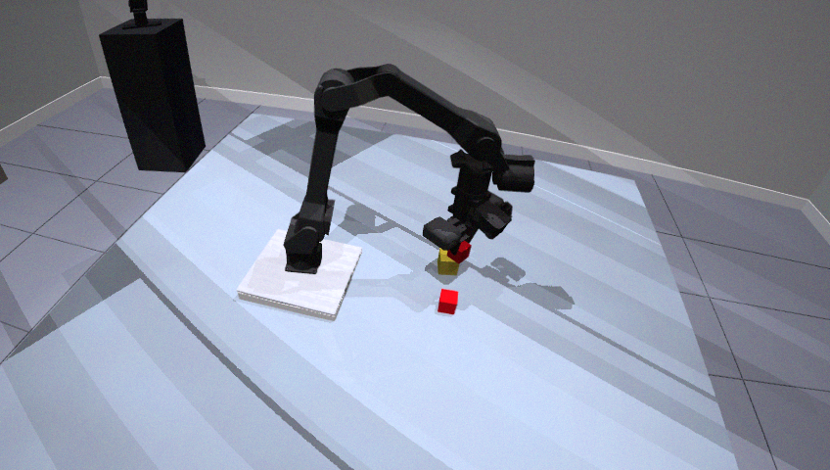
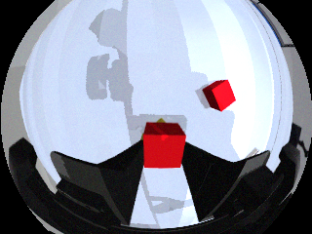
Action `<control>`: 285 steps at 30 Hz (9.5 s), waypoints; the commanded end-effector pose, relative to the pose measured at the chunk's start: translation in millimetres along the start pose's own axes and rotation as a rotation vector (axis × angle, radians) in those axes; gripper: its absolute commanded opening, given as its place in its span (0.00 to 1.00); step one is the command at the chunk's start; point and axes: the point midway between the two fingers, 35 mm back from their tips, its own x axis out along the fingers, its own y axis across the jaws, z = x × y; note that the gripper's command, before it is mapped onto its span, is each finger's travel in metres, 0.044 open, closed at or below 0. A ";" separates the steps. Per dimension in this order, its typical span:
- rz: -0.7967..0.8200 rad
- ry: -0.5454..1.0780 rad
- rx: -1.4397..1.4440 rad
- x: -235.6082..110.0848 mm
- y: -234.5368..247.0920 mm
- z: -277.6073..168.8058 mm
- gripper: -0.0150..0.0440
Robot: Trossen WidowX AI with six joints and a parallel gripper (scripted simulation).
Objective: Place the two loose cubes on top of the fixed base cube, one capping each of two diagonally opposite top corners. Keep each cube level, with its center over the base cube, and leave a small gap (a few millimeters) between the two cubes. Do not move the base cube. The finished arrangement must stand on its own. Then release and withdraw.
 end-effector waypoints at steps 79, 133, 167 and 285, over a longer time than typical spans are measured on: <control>-0.014 -0.012 0.957 -40.0 -83.7 53.4 0.70; -0.014 -0.013 0.951 44.2 -85.6 53.3 0.43; -0.014 -0.013 0.954 -57.2 -83.6 52.8 0.43; -0.008 0.006 0.018 8.0 -0.6 -41.8 0.52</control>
